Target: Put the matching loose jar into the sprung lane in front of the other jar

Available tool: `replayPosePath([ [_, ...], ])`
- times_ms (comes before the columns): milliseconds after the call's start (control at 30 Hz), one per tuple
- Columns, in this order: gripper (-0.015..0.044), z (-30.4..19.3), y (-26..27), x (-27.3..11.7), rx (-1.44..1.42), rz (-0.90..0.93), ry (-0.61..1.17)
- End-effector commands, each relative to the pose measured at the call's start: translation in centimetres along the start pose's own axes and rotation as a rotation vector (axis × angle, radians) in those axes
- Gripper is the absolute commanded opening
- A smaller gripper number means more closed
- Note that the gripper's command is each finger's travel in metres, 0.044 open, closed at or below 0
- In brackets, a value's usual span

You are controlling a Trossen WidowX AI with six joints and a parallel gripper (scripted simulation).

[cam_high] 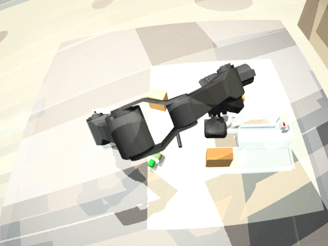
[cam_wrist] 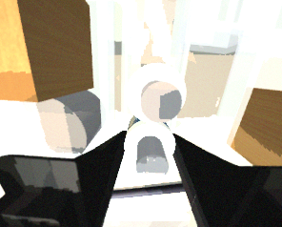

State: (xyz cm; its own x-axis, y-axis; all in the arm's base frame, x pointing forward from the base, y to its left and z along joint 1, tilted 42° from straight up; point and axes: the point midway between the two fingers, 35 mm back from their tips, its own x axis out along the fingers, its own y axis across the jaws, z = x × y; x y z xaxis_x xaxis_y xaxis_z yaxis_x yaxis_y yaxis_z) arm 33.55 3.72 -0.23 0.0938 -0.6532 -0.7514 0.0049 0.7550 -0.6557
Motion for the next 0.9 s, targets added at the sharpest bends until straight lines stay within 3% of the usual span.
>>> replayPosePath([
  [0, 0.0, 0.18, -0.16, 0.01, 0.006, -0.006, -0.01],
  [867, 0.0, -0.55, 0.01, 0.02, 0.006, -0.006, -0.01],
])
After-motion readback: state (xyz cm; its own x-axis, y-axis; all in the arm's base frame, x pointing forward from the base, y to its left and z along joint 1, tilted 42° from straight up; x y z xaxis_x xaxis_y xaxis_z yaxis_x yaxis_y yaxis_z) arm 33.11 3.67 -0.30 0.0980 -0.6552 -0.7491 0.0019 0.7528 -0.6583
